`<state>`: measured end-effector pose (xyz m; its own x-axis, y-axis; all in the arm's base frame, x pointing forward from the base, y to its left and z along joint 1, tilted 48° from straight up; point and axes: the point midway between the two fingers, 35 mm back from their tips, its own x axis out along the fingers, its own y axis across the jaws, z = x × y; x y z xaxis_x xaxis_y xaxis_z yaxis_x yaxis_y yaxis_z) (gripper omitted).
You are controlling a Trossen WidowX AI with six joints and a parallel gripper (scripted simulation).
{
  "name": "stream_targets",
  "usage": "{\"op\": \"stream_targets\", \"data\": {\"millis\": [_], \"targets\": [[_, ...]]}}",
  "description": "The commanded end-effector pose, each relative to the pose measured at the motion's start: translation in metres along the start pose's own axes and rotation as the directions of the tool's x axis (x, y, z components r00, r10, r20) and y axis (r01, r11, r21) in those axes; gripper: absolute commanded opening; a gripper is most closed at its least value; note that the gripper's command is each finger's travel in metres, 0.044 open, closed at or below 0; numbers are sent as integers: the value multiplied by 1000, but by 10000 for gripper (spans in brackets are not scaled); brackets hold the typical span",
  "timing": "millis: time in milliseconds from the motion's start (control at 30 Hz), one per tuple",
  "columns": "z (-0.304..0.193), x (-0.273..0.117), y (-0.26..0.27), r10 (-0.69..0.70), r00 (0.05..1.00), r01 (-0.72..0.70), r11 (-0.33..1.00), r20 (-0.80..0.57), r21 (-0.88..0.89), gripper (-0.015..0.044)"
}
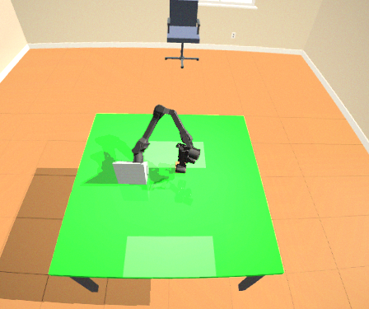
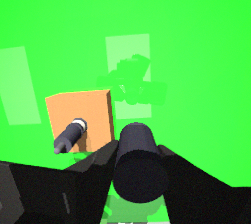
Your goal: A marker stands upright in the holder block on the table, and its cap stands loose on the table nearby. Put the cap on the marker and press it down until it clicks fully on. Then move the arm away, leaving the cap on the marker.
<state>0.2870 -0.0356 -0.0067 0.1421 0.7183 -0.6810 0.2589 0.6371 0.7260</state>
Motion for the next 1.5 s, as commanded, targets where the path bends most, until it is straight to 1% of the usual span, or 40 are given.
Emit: {"op": "stream_targets", "data": {"millis": [0,500,667,1000,1467], "targets": [[-1,-9,16,4,1000,-4,1000,7,2,0],[-15,-28,61,8,1000,-8,1000,5,2,0],[-17,-30,66,8,1000,-8,1000,5,2,0],[-17,-21,66,8,1000,-8,1000,5,2,0],[-15,2,66,7,1000,-7,1000,6,2,0]]}}
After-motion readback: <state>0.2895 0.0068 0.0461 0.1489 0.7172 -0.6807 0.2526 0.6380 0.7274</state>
